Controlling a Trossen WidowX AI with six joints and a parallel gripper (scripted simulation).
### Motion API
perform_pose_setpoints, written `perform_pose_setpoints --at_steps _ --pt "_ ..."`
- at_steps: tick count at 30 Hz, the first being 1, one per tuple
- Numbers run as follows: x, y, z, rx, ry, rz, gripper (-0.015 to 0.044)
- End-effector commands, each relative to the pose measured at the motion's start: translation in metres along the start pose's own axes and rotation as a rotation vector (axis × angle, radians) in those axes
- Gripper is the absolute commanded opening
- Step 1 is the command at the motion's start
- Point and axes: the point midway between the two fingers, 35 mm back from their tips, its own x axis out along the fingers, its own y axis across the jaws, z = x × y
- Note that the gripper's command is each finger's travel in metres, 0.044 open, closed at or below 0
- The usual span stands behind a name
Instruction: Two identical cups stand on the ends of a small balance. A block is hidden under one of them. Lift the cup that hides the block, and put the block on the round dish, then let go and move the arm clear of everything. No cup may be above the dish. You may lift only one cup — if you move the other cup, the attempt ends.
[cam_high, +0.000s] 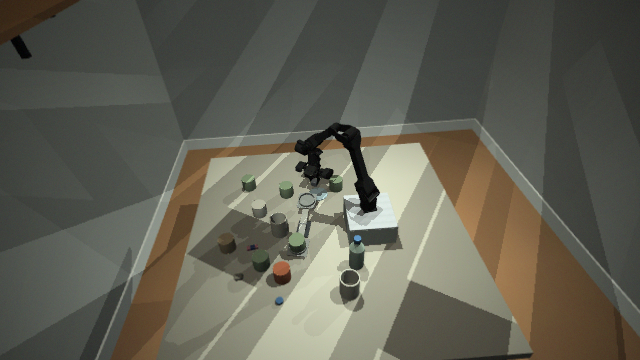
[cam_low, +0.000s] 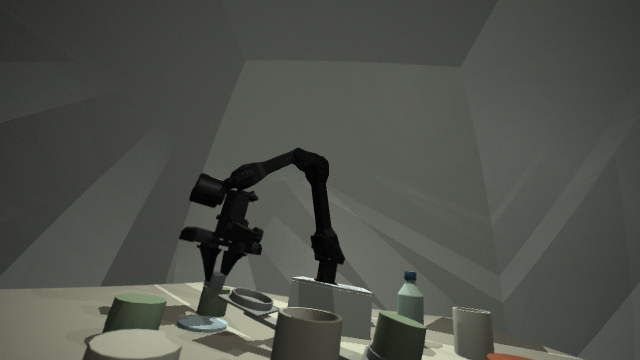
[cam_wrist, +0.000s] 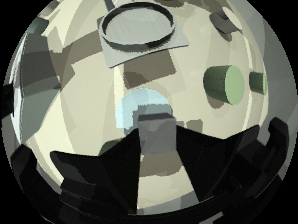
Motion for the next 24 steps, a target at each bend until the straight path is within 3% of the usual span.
perform_pose_setpoints --at_steps 1,8,16,24 --pt "0.016 0.008 -0.015 -0.007 0.001 0.017 0.0" --pt "0.022 0.008 -0.016 -0.007 0.001 0.017 0.0" --pt "0.057 0.009 -0.016 -0.007 0.0 0.017 0.0" --pt "0.06 0.01 -0.016 -0.007 0.0 0.017 0.0"
